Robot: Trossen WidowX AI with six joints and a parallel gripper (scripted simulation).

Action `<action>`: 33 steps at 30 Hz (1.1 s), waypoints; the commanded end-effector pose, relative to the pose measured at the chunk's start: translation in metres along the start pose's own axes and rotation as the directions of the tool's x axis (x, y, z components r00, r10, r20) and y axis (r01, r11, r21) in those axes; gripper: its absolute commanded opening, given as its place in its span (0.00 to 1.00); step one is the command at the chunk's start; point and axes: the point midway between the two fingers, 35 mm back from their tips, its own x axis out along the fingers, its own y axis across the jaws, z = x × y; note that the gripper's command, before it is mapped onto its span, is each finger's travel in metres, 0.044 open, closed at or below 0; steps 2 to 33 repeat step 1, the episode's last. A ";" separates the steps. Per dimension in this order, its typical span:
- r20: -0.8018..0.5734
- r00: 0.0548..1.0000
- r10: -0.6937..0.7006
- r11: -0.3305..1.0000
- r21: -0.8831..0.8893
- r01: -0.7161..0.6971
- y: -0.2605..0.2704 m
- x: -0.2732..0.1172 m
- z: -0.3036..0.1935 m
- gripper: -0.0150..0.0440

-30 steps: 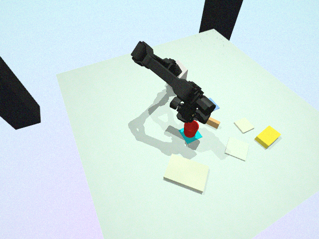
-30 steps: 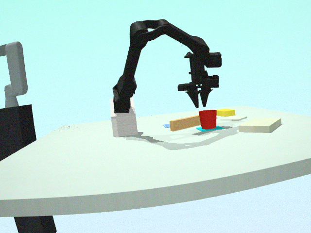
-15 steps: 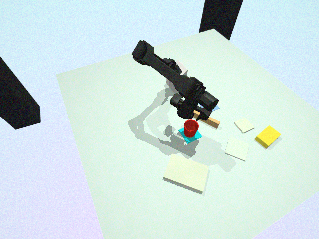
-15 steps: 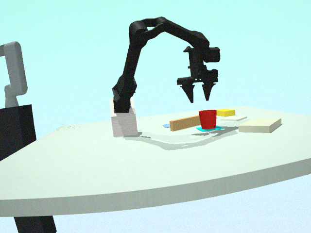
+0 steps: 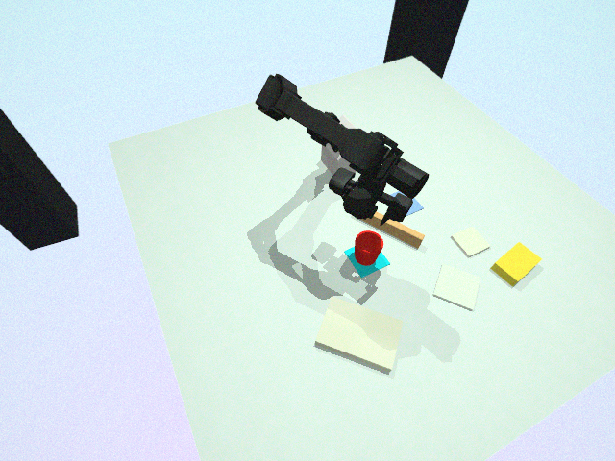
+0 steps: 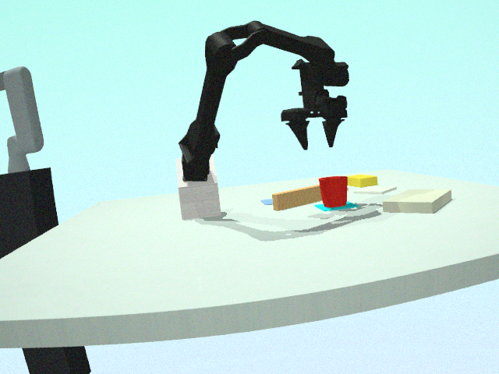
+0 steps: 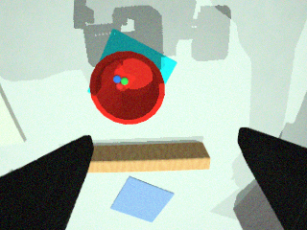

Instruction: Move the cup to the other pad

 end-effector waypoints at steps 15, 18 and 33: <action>0.000 1.000 0.001 1.000 -0.002 -0.001 0.000 0.000 0.000 1.00; 0.000 1.000 0.001 1.000 -0.002 -0.001 0.000 0.000 0.000 1.00; 0.000 1.000 0.001 1.000 -0.002 -0.001 0.000 0.000 0.000 1.00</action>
